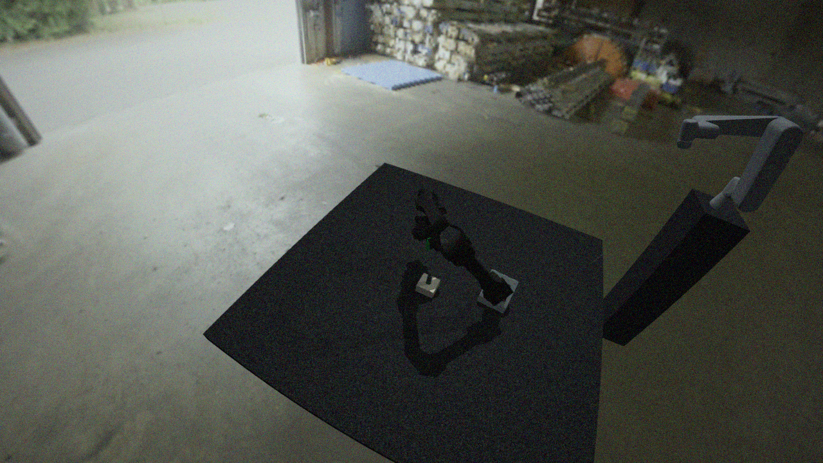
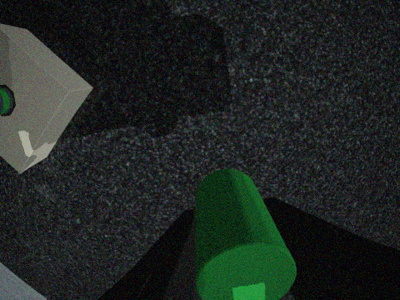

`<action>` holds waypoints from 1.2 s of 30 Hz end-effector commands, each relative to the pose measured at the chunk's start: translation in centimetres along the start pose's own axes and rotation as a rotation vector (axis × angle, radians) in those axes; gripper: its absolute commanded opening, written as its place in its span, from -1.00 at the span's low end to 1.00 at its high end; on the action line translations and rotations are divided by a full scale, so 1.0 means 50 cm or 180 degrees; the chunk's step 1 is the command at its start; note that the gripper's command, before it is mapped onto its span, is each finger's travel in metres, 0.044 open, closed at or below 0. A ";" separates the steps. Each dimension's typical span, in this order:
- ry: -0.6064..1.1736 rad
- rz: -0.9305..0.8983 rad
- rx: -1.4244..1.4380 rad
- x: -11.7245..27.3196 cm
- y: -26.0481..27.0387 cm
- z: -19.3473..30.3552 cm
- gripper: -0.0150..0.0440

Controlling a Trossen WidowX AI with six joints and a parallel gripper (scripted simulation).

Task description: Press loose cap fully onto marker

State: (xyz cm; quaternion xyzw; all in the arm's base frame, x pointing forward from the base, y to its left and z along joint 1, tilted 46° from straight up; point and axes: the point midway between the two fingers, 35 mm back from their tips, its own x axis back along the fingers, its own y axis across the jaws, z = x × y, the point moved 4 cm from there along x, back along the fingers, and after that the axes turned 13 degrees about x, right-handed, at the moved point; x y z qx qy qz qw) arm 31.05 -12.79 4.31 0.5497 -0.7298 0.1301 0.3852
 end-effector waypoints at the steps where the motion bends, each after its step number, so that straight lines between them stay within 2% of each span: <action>1: -0.0001 -0.0004 -0.0002 0.009 0.018 -0.023 -0.49; 36: -0.0015 -0.0019 -0.0019 0.056 0.179 -0.155 -0.49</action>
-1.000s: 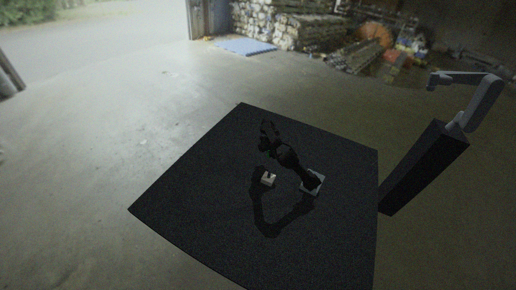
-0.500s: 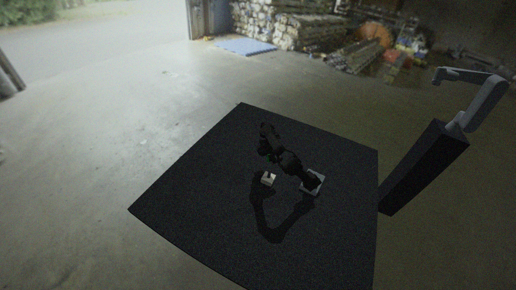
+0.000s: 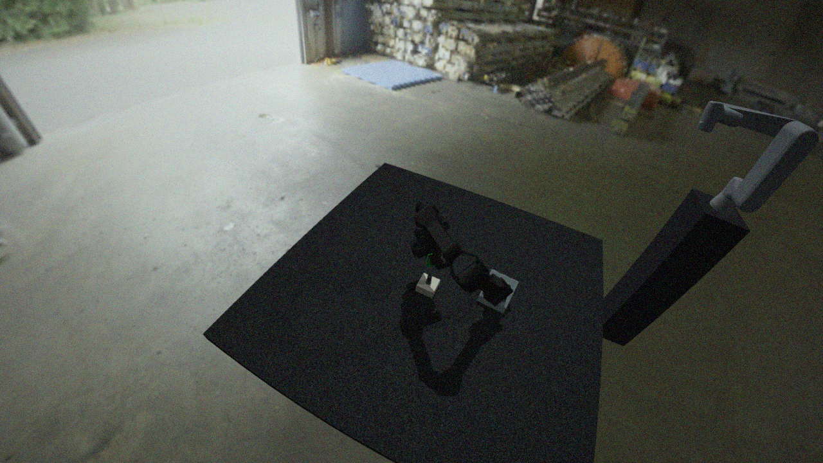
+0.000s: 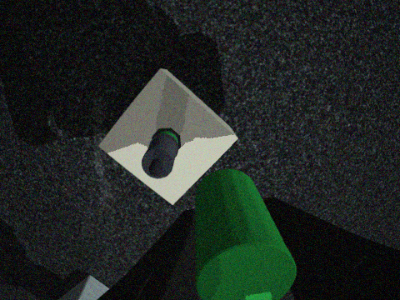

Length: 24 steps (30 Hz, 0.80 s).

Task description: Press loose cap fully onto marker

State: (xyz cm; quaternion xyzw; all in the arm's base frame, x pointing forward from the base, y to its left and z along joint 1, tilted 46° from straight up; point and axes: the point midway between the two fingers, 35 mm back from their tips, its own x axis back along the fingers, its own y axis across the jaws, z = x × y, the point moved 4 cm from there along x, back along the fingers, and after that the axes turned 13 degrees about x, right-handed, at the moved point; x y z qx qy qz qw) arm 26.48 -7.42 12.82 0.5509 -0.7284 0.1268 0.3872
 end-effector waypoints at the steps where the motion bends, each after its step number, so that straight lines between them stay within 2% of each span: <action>1: -0.0016 0.0001 -0.0002 0.003 0.023 -0.016 -0.49; 8: -0.0016 -0.0007 0.0004 0.006 0.056 -0.034 -0.49; 24: -0.0015 -0.0005 0.0005 -0.020 0.056 -0.034 -0.49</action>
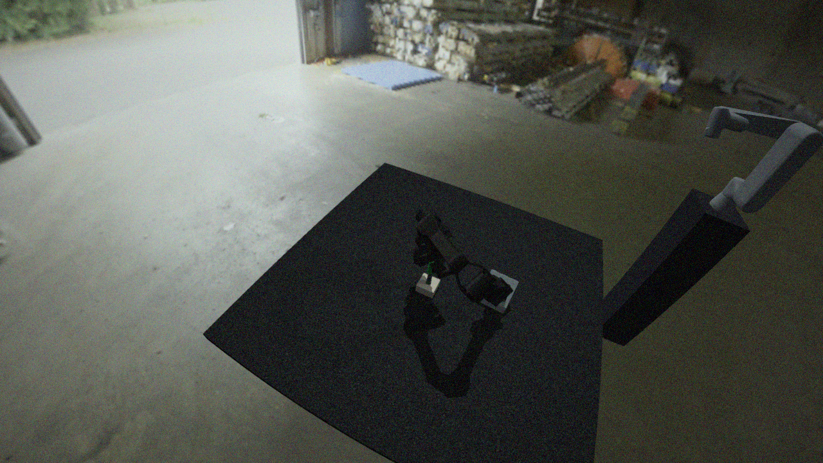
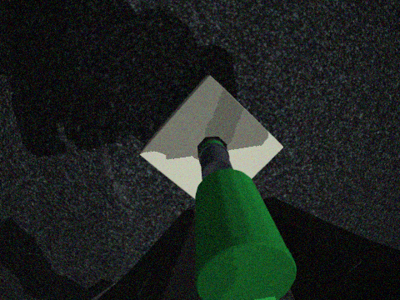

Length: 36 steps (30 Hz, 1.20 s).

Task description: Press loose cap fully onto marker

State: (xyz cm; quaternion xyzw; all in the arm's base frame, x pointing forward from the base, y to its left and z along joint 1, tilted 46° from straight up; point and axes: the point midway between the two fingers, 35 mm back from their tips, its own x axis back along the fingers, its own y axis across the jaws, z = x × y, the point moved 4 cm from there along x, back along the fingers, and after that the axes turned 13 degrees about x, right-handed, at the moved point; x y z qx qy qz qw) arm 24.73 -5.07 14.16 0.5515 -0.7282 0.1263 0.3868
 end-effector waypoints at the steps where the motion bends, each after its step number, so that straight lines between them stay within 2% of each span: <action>1: -0.0011 0.0000 0.0004 -0.012 0.001 -0.003 -0.49; 26: -0.0020 -0.0001 0.0007 -0.093 0.002 -0.004 -0.49; 36: -0.0021 -0.0001 0.0007 -0.096 0.003 -0.004 -0.49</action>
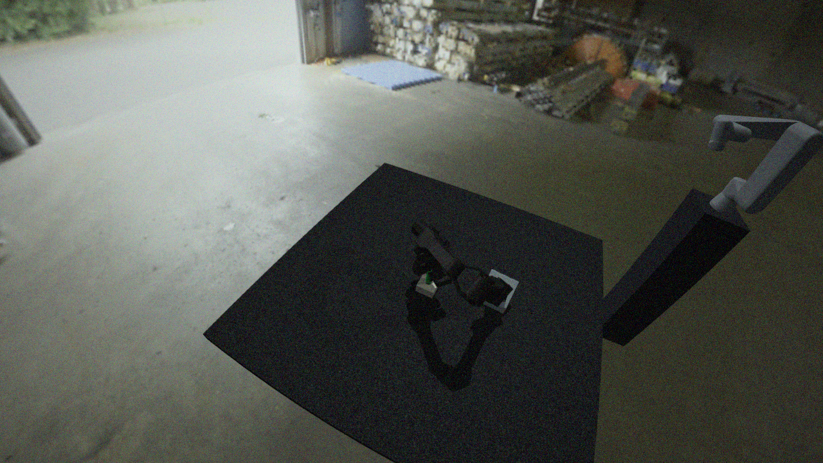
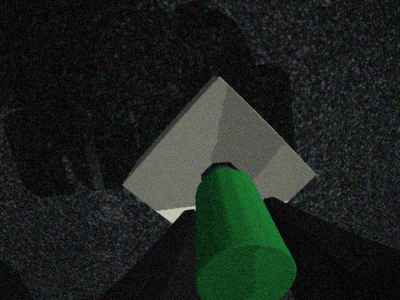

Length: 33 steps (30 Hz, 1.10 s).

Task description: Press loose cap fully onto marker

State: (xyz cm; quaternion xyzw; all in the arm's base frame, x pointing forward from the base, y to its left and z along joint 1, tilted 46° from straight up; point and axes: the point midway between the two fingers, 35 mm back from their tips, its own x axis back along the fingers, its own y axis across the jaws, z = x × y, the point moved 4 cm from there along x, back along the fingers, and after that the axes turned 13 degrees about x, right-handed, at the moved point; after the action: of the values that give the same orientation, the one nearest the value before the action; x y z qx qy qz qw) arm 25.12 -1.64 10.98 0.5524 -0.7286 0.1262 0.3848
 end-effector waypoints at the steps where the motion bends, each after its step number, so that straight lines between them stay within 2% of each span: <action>1: -0.0009 0.0000 -0.0001 -0.002 0.001 -0.001 -0.49; 18: 0.0000 -0.0001 0.0001 0.000 0.000 0.000 1.00; 21: 0.0007 0.0003 -0.0001 0.019 -0.003 0.000 1.00; 26: 0.0011 -0.0002 -0.0004 0.144 -0.001 0.001 1.00; 30: 0.0010 -0.0003 -0.0004 0.149 0.000 0.001 1.00; 33: 0.0009 -0.0002 -0.0410 0.146 0.000 0.001 0.73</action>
State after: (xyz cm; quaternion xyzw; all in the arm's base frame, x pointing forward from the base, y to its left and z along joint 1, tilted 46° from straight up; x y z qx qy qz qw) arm 24.53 -6.66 16.02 0.5411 -0.7340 0.1150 0.3939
